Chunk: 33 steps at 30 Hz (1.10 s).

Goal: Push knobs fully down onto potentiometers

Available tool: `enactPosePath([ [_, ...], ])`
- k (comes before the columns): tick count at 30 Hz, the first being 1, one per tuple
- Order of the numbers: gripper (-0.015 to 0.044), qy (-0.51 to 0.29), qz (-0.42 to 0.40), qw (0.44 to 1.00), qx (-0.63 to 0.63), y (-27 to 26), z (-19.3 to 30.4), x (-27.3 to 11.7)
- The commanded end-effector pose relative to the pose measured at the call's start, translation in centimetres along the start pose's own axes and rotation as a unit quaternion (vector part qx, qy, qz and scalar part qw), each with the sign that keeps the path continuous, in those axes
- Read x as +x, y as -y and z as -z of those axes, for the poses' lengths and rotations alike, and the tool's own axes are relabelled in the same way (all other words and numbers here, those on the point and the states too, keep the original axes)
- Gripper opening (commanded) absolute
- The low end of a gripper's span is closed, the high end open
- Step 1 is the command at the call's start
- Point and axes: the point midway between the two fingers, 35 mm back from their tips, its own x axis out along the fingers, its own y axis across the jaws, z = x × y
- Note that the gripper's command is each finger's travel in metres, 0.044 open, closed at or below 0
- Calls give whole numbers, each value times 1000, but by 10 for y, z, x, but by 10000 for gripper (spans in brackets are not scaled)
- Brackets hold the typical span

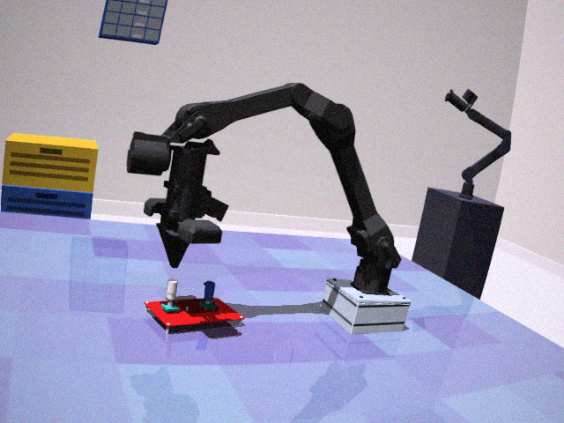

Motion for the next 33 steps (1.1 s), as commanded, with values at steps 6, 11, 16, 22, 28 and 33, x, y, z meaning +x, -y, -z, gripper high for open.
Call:
enactPosePath([
  [6,0,1,-2,1000,2,0,0,13],
  [11,0,1,-2,1000,2,0,-1,20],
  [16,0,1,-2,1000,2,0,-1,19],
  [22,0,1,-2,1000,2,0,-1,20],
  [28,0,1,-2,1000,2,0,-1,22],
  [33,0,1,-2,1000,2,0,-1,23],
])
